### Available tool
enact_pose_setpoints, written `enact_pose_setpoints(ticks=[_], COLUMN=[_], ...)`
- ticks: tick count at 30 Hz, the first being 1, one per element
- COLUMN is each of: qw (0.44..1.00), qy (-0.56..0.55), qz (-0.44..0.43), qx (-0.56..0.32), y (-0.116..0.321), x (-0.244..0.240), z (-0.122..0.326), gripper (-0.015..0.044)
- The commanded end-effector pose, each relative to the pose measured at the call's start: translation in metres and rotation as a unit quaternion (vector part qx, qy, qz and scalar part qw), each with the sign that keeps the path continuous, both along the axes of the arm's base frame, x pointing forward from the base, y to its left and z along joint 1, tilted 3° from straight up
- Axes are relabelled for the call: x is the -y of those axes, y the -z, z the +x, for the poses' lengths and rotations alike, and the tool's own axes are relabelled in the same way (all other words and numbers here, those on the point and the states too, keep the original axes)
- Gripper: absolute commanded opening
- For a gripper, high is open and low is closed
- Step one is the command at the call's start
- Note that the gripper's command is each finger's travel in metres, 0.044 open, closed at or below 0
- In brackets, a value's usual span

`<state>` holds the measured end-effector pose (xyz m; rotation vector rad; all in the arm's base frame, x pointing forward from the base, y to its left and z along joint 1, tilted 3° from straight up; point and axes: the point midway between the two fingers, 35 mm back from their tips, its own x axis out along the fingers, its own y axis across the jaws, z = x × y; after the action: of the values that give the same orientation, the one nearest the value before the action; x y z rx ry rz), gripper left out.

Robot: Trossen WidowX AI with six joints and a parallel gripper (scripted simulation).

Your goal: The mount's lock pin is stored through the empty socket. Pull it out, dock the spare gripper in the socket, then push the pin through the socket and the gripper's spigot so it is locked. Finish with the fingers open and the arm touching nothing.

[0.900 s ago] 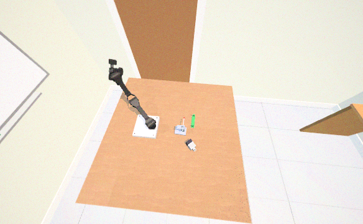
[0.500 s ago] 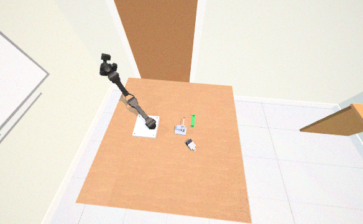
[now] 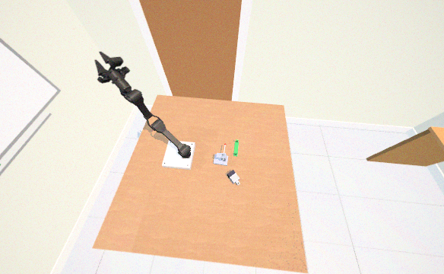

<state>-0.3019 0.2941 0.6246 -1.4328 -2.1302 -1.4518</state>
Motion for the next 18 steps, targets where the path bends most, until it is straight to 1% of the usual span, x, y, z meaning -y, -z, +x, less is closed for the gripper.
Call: enact_pose_setpoints(ticks=[1,6,10,14,18], qw=[0.996,0.979,0.956,0.925,0.886], qy=[-0.018,-0.04,-0.055,-0.067,-0.077], qz=[0.065,0.14,0.196,0.247,0.292], qx=[-0.062,-0.145,-0.214,-0.282,-0.351], y=[-0.044,-0.088,-0.113,-0.131,-0.139], x=[0.048,0.108,0.155,0.199,0.24], z=[0.03,0.076,0.121,0.172,0.226], gripper=[0.03,0.03,0.03,0.03,0.03])
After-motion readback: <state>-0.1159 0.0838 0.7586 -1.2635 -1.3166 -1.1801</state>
